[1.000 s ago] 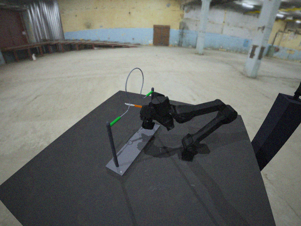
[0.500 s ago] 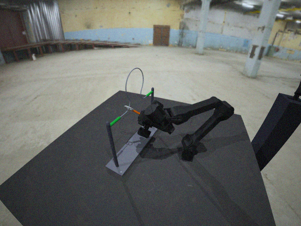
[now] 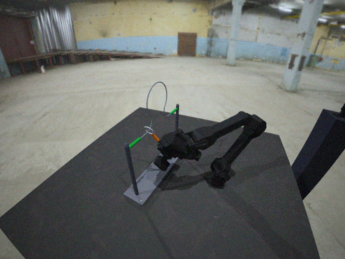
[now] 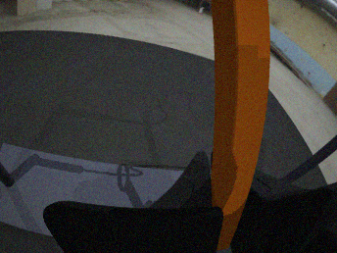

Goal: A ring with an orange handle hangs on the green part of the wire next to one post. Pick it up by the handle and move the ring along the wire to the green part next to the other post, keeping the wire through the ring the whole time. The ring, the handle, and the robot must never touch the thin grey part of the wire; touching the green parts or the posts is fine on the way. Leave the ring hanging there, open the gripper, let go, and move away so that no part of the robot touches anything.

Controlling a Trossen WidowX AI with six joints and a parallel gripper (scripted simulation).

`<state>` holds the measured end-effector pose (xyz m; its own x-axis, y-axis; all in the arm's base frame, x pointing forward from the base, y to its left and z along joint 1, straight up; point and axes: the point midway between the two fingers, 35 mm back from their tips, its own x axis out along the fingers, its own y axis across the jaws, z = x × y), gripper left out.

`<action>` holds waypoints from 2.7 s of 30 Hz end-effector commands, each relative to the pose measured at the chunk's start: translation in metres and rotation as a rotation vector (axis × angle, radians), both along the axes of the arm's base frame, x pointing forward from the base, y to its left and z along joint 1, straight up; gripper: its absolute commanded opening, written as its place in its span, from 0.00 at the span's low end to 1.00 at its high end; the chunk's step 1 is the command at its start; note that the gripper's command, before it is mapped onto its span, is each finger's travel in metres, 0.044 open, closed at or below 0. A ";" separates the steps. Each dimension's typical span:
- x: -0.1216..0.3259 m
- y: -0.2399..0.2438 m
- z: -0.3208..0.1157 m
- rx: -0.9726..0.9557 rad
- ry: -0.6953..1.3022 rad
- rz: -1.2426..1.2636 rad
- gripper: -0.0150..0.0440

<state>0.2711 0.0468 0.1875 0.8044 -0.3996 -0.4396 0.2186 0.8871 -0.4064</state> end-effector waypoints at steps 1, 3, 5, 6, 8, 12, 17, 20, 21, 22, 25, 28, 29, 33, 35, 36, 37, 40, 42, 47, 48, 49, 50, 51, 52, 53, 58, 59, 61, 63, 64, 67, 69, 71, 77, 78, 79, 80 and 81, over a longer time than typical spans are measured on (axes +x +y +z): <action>0.003 0.012 -0.004 0.071 -0.003 0.004 0.00; 0.003 0.019 -0.006 0.117 -0.009 0.004 0.00; 0.004 0.026 -0.008 0.163 -0.015 0.005 0.00; 0.005 0.029 -0.009 0.181 -0.017 0.006 0.00; 0.005 0.035 -0.010 0.213 -0.021 0.006 0.00; 0.006 0.045 -0.011 0.269 -0.029 0.007 0.00; 0.008 0.057 -0.011 0.329 -0.037 0.008 0.00; 0.008 0.062 -0.011 0.349 -0.041 0.009 0.00; 0.009 0.064 -0.011 0.355 -0.042 0.009 0.00; 0.009 0.066 -0.011 0.361 -0.043 0.009 0.00; 0.009 0.070 -0.011 0.372 -0.045 0.010 0.00; 0.010 0.074 -0.011 0.381 -0.047 0.010 0.00; 0.010 0.075 -0.011 0.383 -0.047 0.010 0.00; 0.010 0.080 -0.011 0.389 -0.049 0.010 0.00; 0.011 0.082 -0.011 0.390 -0.050 0.010 0.00; 0.011 0.083 -0.011 0.391 -0.051 0.010 0.00; 0.011 0.084 -0.011 0.391 -0.051 0.010 0.00; 0.011 0.087 -0.011 0.392 -0.052 0.011 0.00; 0.011 0.089 -0.011 0.392 -0.053 0.011 0.00; 0.012 0.094 -0.011 0.392 -0.055 0.011 0.00; 0.012 0.095 -0.011 0.392 -0.055 0.011 0.00; 0.012 0.096 -0.011 0.391 -0.056 0.011 0.00; 0.012 0.097 -0.011 0.391 -0.056 0.011 0.00; 0.013 0.098 -0.011 0.391 -0.056 0.011 0.00; 0.013 0.099 -0.011 0.391 -0.057 0.011 0.00; 0.013 0.100 -0.011 0.391 -0.057 0.011 0.00; 0.013 0.105 -0.011 0.391 -0.059 0.012 0.00; 0.013 0.106 -0.011 0.391 -0.059 0.012 0.00; 0.014 0.108 -0.011 0.391 -0.060 0.012 0.00; 0.014 0.110 -0.011 0.390 -0.061 0.012 0.00; 0.014 0.111 -0.011 0.390 -0.061 0.012 0.00; 0.014 0.114 -0.011 0.390 -0.062 0.012 0.00; 0.015 0.116 -0.011 0.390 -0.063 0.012 0.00; 0.015 0.118 -0.011 0.390 -0.064 0.012 0.00; 0.015 0.119 -0.015 0.390 -0.064 0.012 0.00; 0.015 0.119 -0.017 0.390 -0.064 0.012 0.00; 0.015 0.119 -0.018 0.390 -0.064 0.012 0.00; 0.015 0.119 -0.020 0.390 -0.064 0.012 0.00; 0.015 0.119 -0.021 0.390 -0.064 0.012 0.00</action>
